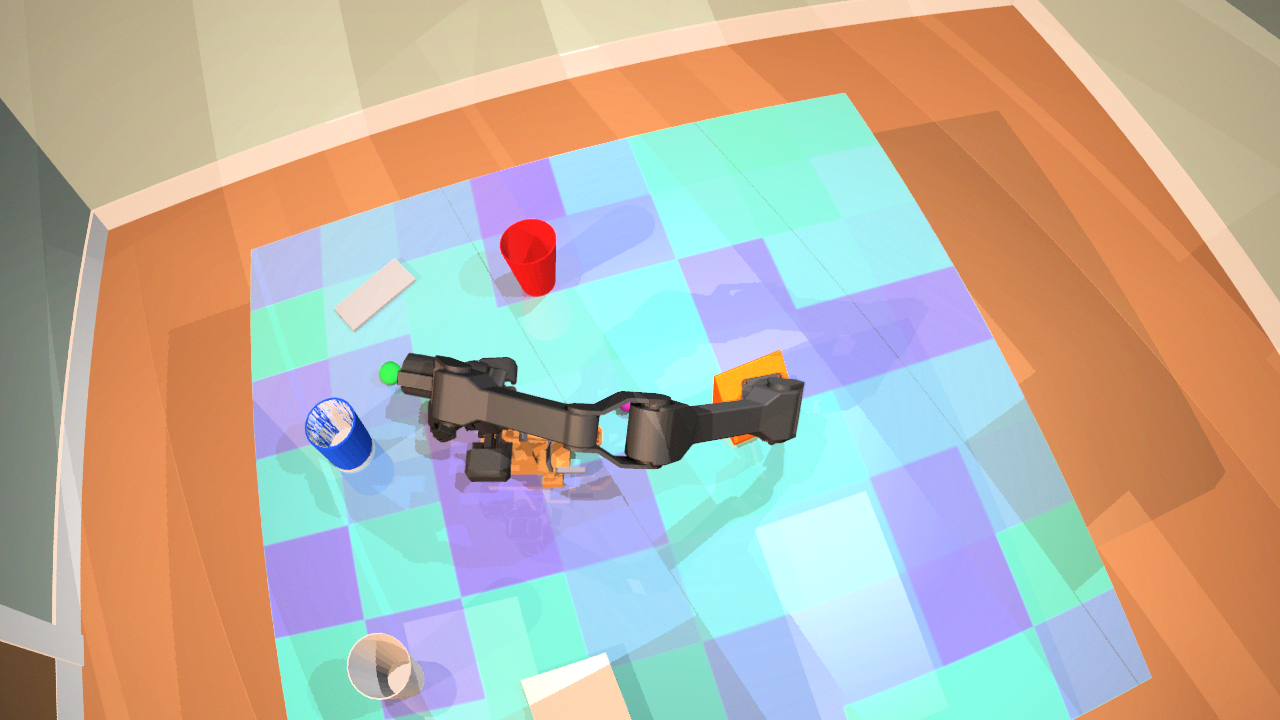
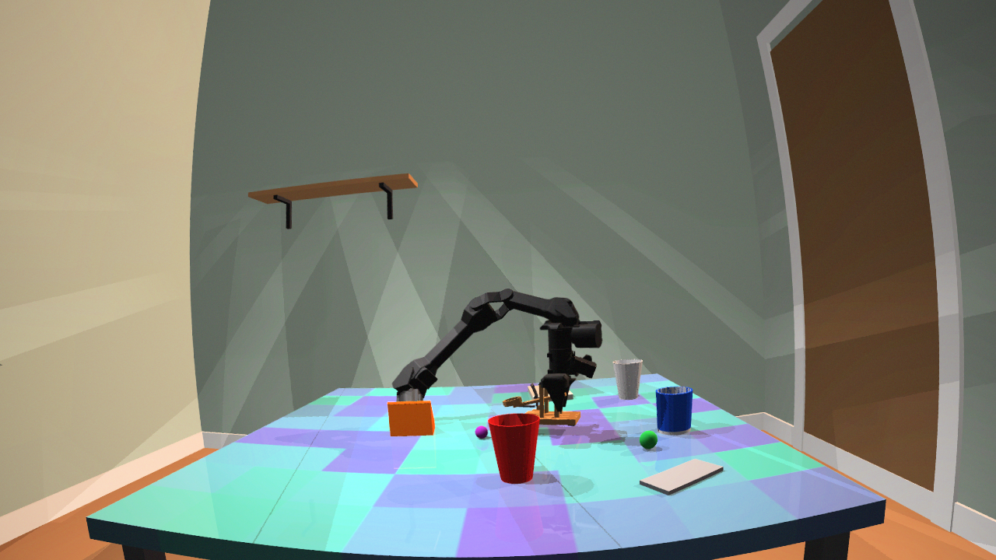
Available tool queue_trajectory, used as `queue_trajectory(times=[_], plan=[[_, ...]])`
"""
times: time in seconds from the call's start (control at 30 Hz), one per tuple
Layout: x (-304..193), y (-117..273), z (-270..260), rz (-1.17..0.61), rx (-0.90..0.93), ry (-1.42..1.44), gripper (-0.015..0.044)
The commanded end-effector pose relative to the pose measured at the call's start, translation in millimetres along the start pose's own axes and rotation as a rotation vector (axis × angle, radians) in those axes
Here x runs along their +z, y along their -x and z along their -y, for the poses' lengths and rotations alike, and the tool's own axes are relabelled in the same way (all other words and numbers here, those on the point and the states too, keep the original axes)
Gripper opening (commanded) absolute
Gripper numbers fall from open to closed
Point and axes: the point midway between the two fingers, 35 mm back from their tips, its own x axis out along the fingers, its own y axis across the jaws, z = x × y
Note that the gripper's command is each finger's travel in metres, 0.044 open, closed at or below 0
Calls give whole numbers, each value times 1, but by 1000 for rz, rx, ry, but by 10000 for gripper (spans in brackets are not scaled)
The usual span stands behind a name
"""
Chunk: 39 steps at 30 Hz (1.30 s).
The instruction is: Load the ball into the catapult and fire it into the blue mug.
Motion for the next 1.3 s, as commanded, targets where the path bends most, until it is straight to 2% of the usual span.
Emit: queue_trajectory(times=[0.0,0.43,0.63,1.13,1.2,1.27], plan=[[1,-4,2,11,5,-9,0],[1,-25,3,10,6,-9,0],[0,-22,0,1,1,0,0],[1,-20,0,2,1,1,394],[3,-4,1,8,-2,5,440],[5,22,1,16,-6,12,440]])
